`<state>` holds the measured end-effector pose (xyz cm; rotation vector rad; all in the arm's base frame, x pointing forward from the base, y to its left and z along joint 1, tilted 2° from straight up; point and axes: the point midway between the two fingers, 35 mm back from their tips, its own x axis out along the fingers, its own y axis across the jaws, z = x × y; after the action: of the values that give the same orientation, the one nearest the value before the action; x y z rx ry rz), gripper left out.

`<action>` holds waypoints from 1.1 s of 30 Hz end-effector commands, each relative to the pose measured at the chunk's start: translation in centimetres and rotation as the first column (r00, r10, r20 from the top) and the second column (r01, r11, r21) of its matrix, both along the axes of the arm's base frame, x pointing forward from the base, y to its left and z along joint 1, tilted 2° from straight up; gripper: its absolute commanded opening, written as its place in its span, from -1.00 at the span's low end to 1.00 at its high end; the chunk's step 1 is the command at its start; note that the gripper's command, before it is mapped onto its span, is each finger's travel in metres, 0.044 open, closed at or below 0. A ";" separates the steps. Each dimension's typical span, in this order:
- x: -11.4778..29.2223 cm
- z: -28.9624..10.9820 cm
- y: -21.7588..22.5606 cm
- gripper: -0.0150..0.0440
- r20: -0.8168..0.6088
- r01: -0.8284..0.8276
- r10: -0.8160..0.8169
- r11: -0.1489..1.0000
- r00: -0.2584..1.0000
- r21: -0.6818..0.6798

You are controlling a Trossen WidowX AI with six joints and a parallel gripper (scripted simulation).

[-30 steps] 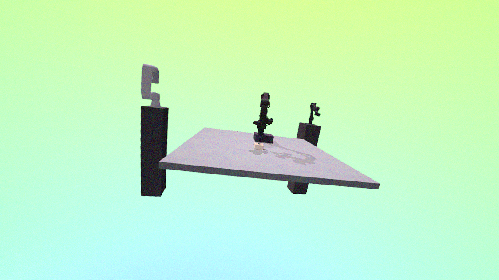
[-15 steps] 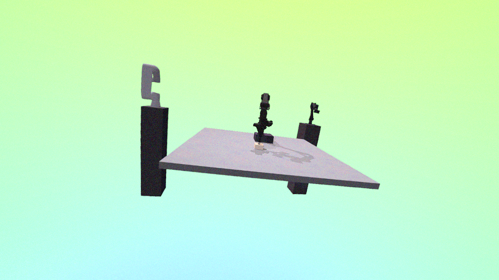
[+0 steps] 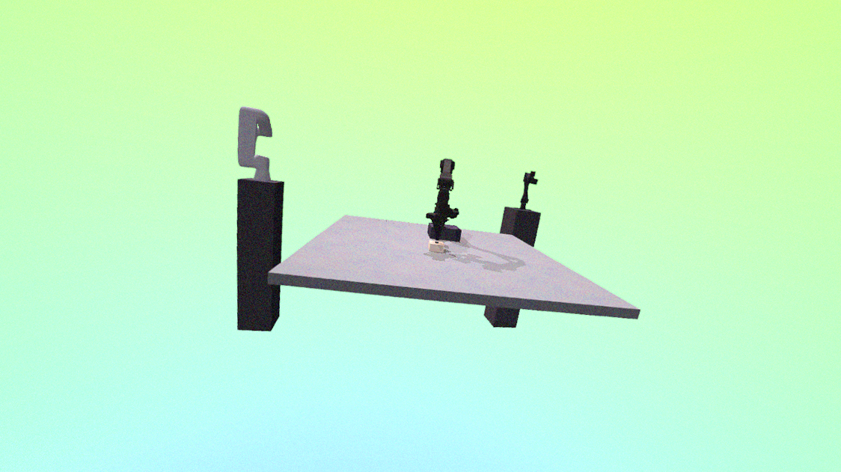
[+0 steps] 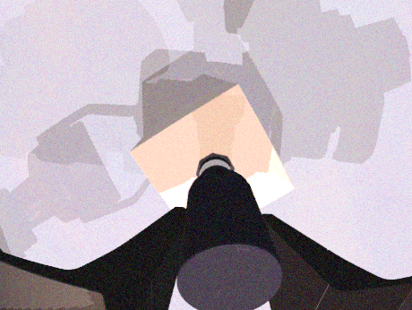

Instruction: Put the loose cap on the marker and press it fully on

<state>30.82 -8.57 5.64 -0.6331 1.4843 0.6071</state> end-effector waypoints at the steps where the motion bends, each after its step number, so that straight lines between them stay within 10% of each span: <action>1: 0.0 -0.9 0.0 -0.49 -0.004 -0.006 0.006 1.000 1.000 0.001; 19: -0.1 -1.4 0.0 -0.49 -0.004 -0.006 0.006 1.000 1.000 0.001; 33: -0.1 -1.3 0.0 0.75 -0.004 0.000 0.000 1.000 1.000 0.002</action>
<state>30.72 -8.55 4.29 -0.6308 1.4870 0.6098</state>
